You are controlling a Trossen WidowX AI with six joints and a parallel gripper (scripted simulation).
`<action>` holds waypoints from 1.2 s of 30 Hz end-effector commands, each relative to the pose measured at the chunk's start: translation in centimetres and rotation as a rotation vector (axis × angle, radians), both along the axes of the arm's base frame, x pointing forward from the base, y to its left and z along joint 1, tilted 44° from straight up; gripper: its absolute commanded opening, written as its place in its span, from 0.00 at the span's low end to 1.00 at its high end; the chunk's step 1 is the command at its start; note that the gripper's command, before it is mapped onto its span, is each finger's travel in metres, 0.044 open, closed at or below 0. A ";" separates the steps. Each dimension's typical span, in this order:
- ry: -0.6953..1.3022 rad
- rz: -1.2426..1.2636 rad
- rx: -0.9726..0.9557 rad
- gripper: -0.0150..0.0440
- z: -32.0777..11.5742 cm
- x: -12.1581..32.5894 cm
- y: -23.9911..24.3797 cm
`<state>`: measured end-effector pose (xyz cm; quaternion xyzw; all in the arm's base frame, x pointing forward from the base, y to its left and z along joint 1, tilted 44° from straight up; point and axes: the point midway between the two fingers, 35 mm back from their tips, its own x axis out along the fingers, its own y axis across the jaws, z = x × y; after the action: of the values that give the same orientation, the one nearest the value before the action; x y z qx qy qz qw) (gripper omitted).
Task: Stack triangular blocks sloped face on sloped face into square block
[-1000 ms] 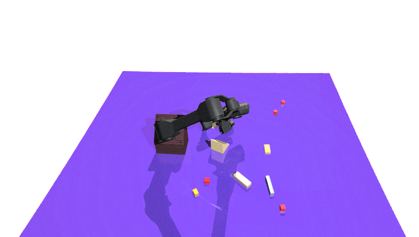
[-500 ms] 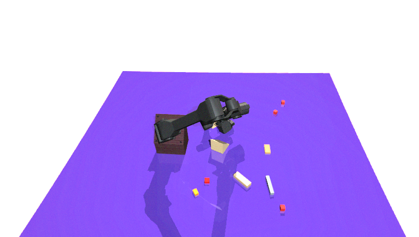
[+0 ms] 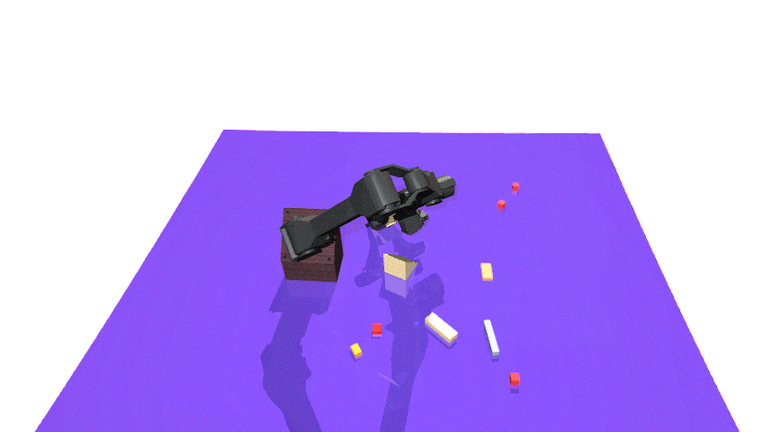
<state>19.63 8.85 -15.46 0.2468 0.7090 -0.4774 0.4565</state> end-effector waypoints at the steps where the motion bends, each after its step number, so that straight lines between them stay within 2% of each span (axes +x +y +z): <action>1: -0.008 -0.001 0.012 0.25 1.6 0.4 1.8; 11: -0.005 -0.001 0.014 0.25 4.9 0.1 4.9; 23: -0.005 -0.001 0.014 0.25 5.1 0.1 5.0; 36: -0.096 -0.174 -0.294 0.25 4.5 -0.6 5.0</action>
<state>19.09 13.56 -10.90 0.2555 0.6234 -0.5719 0.4679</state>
